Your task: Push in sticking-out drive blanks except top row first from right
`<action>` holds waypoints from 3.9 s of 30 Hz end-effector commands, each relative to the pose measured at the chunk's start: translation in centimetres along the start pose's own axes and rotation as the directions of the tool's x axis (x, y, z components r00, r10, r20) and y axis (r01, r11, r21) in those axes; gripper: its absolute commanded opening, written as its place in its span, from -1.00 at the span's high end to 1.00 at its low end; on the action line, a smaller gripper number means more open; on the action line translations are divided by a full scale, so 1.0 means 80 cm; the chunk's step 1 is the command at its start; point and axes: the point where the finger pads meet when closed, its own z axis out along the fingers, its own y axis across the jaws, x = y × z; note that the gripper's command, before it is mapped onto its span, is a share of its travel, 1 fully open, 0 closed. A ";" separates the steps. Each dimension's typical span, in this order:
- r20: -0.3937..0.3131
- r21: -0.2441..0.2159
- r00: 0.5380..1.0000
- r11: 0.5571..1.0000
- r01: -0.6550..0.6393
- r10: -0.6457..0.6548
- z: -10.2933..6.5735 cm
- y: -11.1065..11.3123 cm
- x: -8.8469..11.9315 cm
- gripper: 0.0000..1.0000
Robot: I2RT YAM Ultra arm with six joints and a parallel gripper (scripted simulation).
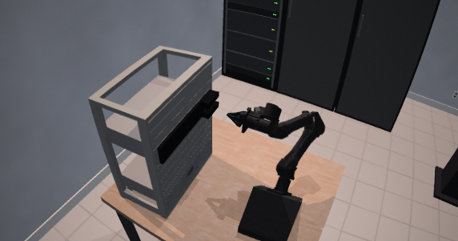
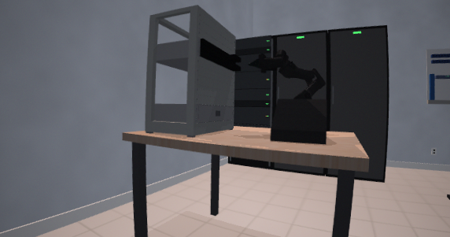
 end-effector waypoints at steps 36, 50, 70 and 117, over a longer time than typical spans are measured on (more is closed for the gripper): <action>-0.060 -0.023 0.997 0.999 0.043 -0.044 0.078 -0.003 -0.020 1.00; -0.058 -0.033 0.998 0.999 0.036 -0.038 0.083 0.004 -0.012 1.00; -0.062 -0.029 0.997 0.999 0.041 -0.042 0.083 0.004 -0.010 1.00; -0.054 -0.012 0.997 0.999 0.045 -0.046 0.126 -0.005 -0.013 1.00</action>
